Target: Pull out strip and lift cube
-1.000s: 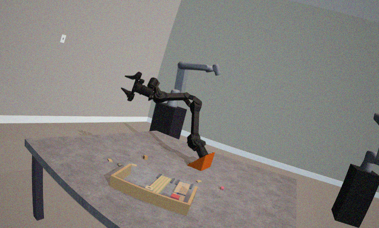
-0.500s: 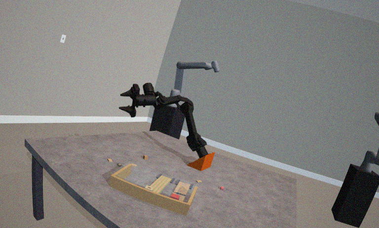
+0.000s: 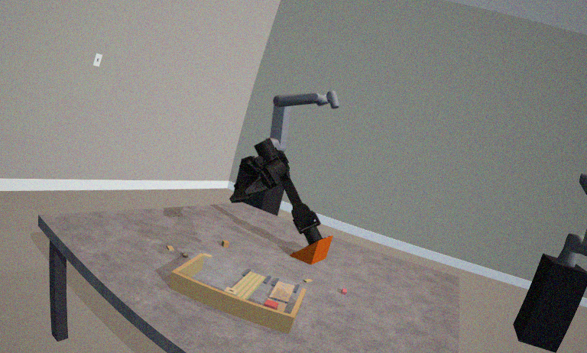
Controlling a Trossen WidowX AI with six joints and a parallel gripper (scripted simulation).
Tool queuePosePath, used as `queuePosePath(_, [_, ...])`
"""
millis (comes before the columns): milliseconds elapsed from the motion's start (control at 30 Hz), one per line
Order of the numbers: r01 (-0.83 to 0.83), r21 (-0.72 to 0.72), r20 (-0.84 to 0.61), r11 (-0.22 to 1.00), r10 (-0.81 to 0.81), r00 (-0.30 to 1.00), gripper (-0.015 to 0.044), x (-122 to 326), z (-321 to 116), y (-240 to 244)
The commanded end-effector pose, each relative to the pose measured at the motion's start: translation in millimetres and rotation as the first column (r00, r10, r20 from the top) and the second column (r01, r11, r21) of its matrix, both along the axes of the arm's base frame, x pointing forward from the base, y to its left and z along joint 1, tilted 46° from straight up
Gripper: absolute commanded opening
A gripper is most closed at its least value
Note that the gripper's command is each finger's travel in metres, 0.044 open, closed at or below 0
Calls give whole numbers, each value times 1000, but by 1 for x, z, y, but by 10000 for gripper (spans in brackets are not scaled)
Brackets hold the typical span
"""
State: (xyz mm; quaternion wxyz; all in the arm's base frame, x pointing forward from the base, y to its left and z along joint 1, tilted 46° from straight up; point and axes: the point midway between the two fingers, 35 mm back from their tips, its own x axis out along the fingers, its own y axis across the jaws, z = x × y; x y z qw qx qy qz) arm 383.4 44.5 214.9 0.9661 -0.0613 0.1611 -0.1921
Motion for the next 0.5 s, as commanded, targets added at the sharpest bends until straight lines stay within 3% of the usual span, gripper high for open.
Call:
queuePosePath(0, [-79, -165, -172, 983, 50, 984, 400, -22, -49, 28])
queuePosePath(200, [-275, -431, -399, 860, 91, 912, 400, -69, -108, 64])
queuePosePath(467, [-297, -458, -419, 838, 92, 903, 400, -74, -113, 66])
